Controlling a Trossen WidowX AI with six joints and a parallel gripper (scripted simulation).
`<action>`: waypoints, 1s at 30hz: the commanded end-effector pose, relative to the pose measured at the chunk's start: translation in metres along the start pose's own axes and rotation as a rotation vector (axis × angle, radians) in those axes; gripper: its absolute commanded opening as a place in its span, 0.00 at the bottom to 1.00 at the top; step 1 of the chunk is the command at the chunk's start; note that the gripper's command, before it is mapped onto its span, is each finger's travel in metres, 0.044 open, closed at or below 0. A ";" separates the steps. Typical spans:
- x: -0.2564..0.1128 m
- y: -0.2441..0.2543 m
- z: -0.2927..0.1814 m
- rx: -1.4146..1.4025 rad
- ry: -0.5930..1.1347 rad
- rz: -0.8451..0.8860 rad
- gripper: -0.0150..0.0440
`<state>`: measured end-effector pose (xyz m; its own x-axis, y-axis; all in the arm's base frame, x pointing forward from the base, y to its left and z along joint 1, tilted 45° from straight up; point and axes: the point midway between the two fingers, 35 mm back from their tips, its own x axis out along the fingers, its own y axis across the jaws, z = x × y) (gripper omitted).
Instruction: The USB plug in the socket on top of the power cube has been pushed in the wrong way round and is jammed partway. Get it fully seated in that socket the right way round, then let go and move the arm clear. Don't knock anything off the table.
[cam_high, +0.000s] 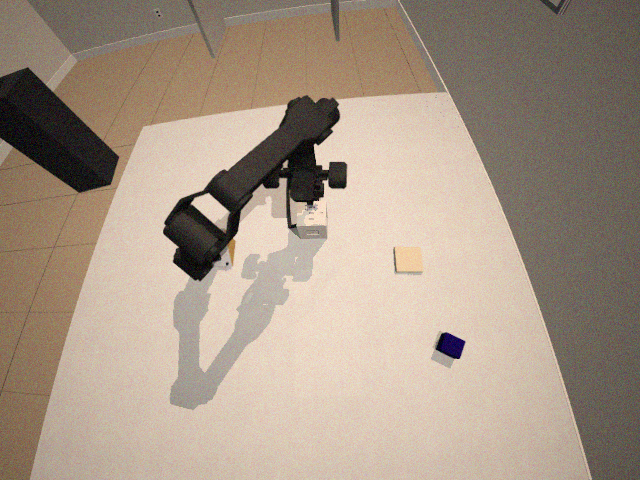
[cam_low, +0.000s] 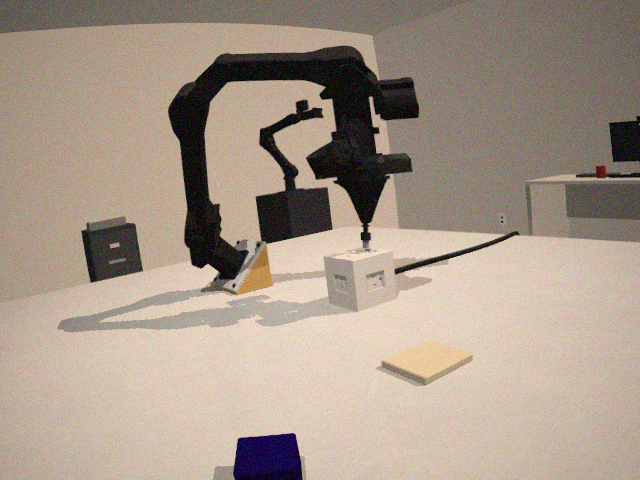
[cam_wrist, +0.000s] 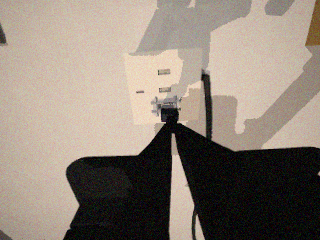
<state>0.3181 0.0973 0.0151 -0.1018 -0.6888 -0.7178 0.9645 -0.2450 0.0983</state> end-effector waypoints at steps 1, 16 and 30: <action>-0.004 0.001 -0.001 0.007 0.007 0.000 0.25; -0.014 0.001 -0.001 0.006 0.007 0.000 0.25; -0.017 0.000 0.000 -0.057 0.003 0.000 0.25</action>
<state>0.3203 0.1088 0.0269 -0.1003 -0.6881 -0.7186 0.9699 -0.2288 0.0838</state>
